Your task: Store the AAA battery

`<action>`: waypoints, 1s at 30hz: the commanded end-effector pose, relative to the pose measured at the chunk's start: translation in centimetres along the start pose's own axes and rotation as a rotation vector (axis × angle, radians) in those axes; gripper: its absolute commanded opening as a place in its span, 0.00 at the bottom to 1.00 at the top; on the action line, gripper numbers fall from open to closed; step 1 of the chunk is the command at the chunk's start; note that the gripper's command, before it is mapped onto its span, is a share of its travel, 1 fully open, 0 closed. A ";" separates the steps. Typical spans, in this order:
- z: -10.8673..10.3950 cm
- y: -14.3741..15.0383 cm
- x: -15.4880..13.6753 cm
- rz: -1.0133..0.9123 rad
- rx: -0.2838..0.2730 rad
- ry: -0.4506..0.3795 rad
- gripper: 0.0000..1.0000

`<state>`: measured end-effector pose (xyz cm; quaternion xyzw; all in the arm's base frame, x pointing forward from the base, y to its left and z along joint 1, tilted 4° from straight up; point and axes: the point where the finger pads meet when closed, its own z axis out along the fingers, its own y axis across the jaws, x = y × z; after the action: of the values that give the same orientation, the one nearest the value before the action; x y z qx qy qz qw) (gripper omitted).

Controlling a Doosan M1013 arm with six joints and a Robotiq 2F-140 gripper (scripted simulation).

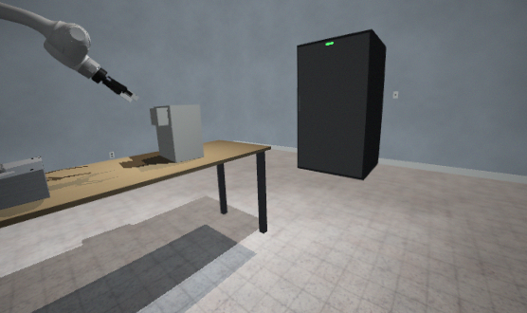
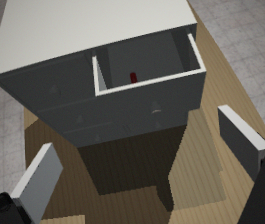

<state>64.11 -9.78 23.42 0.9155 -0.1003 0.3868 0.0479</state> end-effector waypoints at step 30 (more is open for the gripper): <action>-5.5 0.0 -3.9 0.000 0.000 -0.009 1.00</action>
<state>57.60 -8.30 24.37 0.9159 -0.1005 0.3857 0.0479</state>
